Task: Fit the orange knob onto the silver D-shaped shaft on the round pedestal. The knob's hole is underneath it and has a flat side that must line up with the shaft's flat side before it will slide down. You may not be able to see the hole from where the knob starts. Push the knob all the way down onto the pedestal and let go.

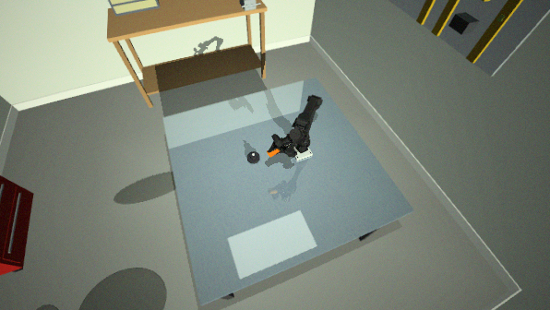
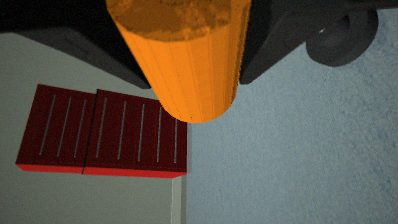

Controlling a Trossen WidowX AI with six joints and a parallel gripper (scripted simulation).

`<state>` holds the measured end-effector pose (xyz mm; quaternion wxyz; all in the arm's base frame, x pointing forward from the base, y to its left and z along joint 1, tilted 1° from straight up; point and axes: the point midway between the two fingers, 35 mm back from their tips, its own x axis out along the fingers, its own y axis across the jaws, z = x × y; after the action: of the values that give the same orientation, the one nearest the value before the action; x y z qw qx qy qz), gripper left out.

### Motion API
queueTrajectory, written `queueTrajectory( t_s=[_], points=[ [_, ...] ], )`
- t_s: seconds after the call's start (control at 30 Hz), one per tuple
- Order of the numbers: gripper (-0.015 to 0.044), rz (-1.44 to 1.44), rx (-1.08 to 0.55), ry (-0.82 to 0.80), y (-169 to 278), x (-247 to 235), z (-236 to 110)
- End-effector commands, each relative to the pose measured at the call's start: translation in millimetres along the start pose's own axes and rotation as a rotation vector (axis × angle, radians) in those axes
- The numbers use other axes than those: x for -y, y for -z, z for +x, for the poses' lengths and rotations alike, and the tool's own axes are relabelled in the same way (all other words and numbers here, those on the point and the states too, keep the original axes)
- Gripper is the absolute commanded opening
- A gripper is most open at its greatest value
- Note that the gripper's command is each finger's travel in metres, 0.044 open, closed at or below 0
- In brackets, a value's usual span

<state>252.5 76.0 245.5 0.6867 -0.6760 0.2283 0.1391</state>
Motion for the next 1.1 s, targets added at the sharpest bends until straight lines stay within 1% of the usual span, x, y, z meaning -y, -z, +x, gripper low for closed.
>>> queueTrajectory(
  t_s=[0.0,0.2,0.37,0.83,1.07],
  points=[
    [0.0,0.004,0.003,0.0,-0.4,0.4,-0.1],
    [0.0,0.005,0.002,0.009,-0.1,-0.8,0.6],
    [0.0,0.005,0.001,-0.044,0.3,-6.3,5.7],
    [0.0,0.004,0.001,-0.403,0.6,-26.0,28.5],
    [0.0,0.003,0.001,-0.557,0.6,-34.1,38.4]
  ],
)
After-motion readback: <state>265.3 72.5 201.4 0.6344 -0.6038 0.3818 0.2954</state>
